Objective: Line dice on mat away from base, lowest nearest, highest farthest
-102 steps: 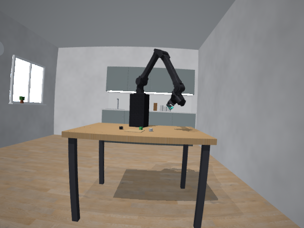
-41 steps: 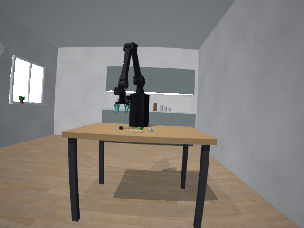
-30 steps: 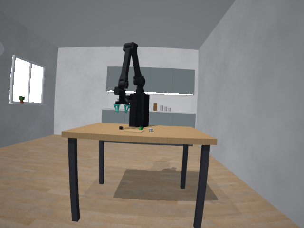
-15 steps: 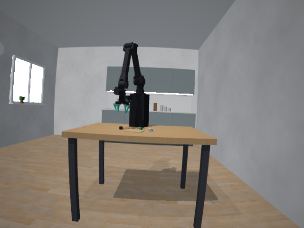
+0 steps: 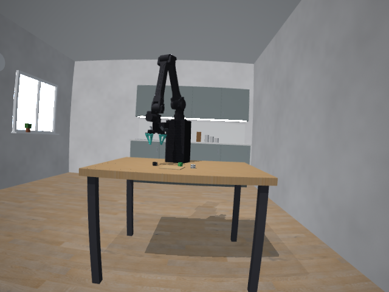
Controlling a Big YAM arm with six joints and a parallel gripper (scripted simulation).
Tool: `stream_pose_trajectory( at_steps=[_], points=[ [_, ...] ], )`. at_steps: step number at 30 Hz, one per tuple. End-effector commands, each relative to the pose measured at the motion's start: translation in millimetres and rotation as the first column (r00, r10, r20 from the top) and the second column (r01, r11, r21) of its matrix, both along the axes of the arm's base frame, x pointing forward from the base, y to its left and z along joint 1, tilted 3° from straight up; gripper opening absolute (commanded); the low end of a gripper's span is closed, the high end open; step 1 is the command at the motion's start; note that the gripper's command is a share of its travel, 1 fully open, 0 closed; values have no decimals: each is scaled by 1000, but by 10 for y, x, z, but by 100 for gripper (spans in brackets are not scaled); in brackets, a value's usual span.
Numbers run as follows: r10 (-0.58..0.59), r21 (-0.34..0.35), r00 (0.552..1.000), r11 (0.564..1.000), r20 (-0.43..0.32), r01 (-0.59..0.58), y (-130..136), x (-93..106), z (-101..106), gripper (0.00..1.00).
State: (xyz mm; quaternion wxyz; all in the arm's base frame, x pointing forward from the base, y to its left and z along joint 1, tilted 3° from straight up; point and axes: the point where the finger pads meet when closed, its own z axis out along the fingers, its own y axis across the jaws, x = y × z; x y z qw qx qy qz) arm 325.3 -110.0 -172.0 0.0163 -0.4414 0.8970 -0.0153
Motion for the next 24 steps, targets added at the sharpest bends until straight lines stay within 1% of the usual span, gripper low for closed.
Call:
stream_pose_trajectory(
  at_steps=[1,9,13,15,17,19,21,22,23,24],
  points=[
    [22,-16,998,1000,55,-21,-9,206,135,100],
    [20,-16,998,1000,56,-19,-9,207,135,100],
    [-38,-13,997,999,66,39,-26,252,125,100],
    [-102,1,994,995,36,102,-3,173,-15,100],
    [-102,1,994,995,36,102,-3,173,-15,100],
    [-198,9,980,980,37,197,-7,175,-52,100],
    [-313,19,949,950,36,313,-11,176,-98,100],
    [-321,19,946,947,36,321,-12,177,-101,100],
    [-378,24,925,926,35,377,-14,177,-124,100],
    [-391,25,920,921,35,390,-14,177,-129,100]
  ],
)
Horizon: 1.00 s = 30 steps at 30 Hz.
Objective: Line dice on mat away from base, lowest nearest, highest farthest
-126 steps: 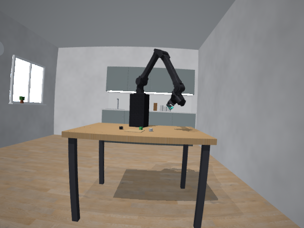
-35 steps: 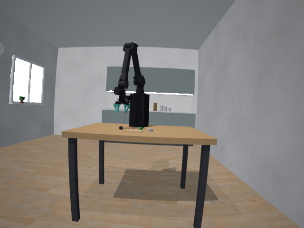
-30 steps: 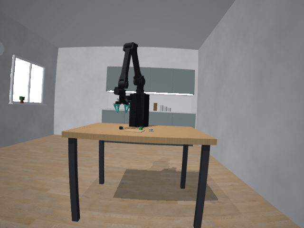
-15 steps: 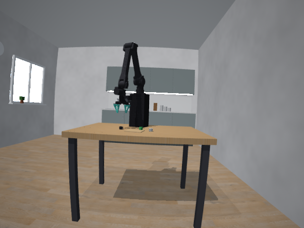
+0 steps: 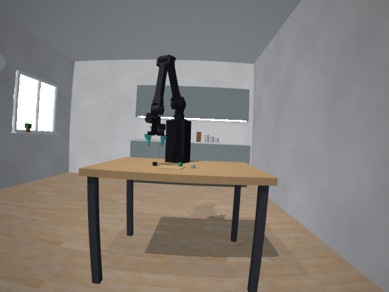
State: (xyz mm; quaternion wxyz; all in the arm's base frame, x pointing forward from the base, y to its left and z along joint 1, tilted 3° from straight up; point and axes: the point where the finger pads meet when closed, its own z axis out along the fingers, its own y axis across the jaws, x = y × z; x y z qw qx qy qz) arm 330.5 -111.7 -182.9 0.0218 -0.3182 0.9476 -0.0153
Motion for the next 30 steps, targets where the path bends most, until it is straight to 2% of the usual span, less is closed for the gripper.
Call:
stream_pose_trajectory(
  at_steps=[1,4,5,8,10,12,13,15,16,17,20,21,22,23,24,25,27,29,30],
  points=[
    [-188,11,982,982,26,188,4,115,-43,100],
    [-292,19,956,956,27,291,-3,124,-82,100],
    [-294,19,955,956,27,294,-3,124,-83,100],
    [-418,30,908,908,25,418,-8,123,-135,100],
    [-418,30,908,908,25,418,-8,123,-135,100],
    [-521,38,853,853,22,520,-11,121,-180,100],
    [-535,39,844,844,21,534,-12,121,-187,100],
    [-606,45,795,795,18,605,-15,119,-220,100],
    [-608,46,794,793,18,607,-15,119,-221,100],
    [-658,50,753,753,16,656,-16,117,-247,100],
    [-732,56,682,681,11,730,-19,114,-287,100],
    [-735,56,678,678,11,733,-19,114,-289,100],
    [-775,60,632,631,8,774,-20,109,-314,100],
    [-786,60,618,617,7,785,-20,108,-321,100],
    [-815,63,579,578,4,814,-22,107,-340,100],
    [-830,64,558,557,3,828,-23,107,-350,100],
    [-830,64,558,557,3,828,-23,107,-350,100],
    [-891,70,454,452,-4,889,-26,100,-398,100],
    [-894,70,448,446,-4,892,-26,101,-401,100]
  ],
)
